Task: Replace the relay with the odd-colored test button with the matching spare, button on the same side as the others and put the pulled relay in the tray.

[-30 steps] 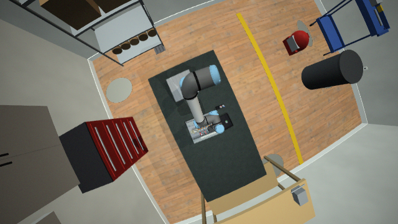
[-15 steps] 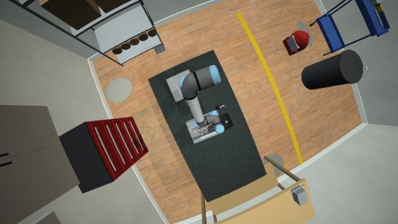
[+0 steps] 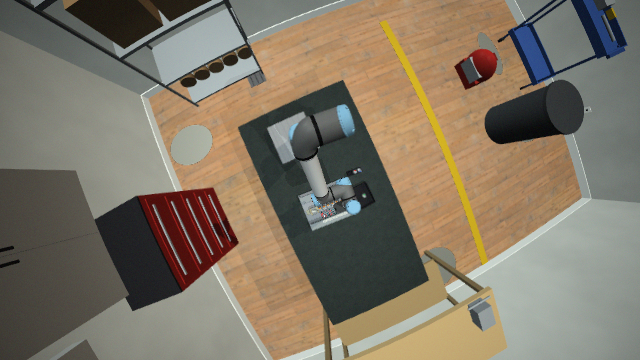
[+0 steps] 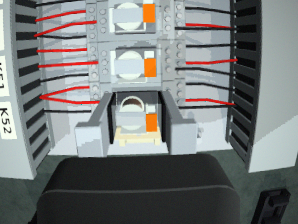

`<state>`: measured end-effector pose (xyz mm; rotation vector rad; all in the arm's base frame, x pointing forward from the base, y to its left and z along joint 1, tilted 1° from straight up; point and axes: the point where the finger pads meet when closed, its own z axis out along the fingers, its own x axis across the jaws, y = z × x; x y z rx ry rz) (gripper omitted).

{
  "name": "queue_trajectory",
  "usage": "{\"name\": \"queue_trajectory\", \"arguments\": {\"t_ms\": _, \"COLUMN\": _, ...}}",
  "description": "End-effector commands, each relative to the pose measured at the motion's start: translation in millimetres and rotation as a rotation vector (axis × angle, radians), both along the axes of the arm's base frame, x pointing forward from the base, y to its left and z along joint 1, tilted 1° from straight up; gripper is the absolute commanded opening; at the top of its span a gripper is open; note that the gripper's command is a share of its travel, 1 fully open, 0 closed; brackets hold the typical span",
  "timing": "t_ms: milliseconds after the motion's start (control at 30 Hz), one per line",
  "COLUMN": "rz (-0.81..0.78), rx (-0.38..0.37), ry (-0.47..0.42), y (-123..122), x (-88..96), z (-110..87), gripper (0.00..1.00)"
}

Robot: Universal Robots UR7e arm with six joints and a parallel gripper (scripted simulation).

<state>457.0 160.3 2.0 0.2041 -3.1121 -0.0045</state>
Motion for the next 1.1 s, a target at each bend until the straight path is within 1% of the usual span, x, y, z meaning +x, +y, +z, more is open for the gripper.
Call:
{"name": "queue_trajectory", "arguments": {"t_ms": 0, "rz": 0.001, "rx": 0.000, "ry": 0.000, "y": 0.1, "x": 0.2, "z": -1.1, "gripper": 0.00}}
{"name": "queue_trajectory", "arguments": {"t_ms": 733, "rz": 0.000, "rx": 0.000, "ry": -0.002, "y": 0.1, "x": 0.5, "z": -0.7, "gripper": 0.00}}
{"name": "queue_trajectory", "arguments": {"t_ms": 867, "rz": 0.000, "rx": 0.000, "ry": -0.002, "y": 0.1, "x": 0.4, "z": -4.7, "gripper": 0.00}}
{"name": "queue_trajectory", "arguments": {"t_ms": 1067, "rz": 0.000, "rx": 0.000, "ry": -0.002, "y": 0.1, "x": 0.4, "z": -4.7, "gripper": 0.00}}
